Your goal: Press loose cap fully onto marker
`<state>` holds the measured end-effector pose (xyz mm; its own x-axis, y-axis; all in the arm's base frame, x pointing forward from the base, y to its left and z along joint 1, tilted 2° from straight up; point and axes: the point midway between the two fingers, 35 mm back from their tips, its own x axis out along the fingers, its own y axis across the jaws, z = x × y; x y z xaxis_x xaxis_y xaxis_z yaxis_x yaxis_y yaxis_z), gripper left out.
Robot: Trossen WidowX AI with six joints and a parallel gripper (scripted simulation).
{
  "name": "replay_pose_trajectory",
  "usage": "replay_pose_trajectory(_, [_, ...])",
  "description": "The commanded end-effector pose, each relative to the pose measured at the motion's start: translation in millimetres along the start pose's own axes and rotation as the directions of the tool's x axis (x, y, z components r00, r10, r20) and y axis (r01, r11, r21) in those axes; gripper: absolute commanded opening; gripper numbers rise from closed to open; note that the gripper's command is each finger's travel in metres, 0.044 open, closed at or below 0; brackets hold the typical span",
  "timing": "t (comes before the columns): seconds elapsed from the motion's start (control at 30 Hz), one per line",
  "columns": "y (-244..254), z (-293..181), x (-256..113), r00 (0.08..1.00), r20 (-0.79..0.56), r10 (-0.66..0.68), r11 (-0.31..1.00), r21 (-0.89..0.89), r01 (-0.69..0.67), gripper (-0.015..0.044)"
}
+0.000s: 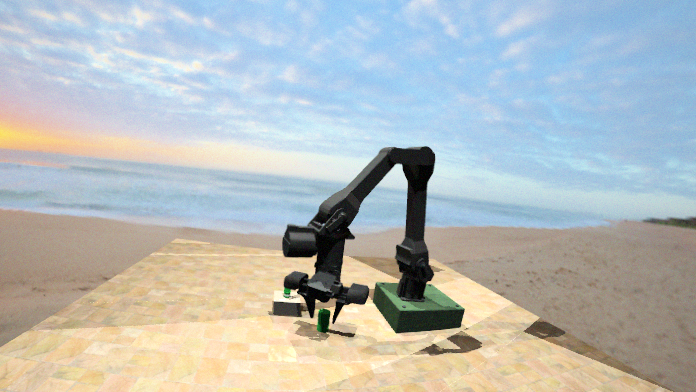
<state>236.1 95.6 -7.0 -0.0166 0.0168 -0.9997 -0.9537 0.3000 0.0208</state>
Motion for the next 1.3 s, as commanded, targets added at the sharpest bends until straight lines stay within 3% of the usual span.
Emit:
replay_pose_trajectory(0.0, [1.8,-2.2,9.3,1.0,-0.007,0.003,1.0,0.001,-0.003,0.0243])
replay_pose_trajectory(0.17, [2.1,-2.6,13.1,1.0,-0.007,0.002,1.0,0.0,-0.002,0.0243])
replay_pose_trajectory(0.3, [2.1,-2.8,13.0,1.0,-0.007,0.002,1.0,0.0,-0.002,0.0138])
replay_pose_trajectory(0.6, [2.2,-2.8,13.0,1.0,-0.007,0.002,1.0,0.0,-0.002,0.0078])
replay_pose_trajectory(0.7, [1.7,-2.3,8.5,1.0,-0.007,0.002,1.0,0.0,-0.002,0.0])
replay_pose_trajectory(1.27, [1.7,-1.3,-45.7,1.0,-0.006,0.002,1.0,0.0,-0.002,0.0])
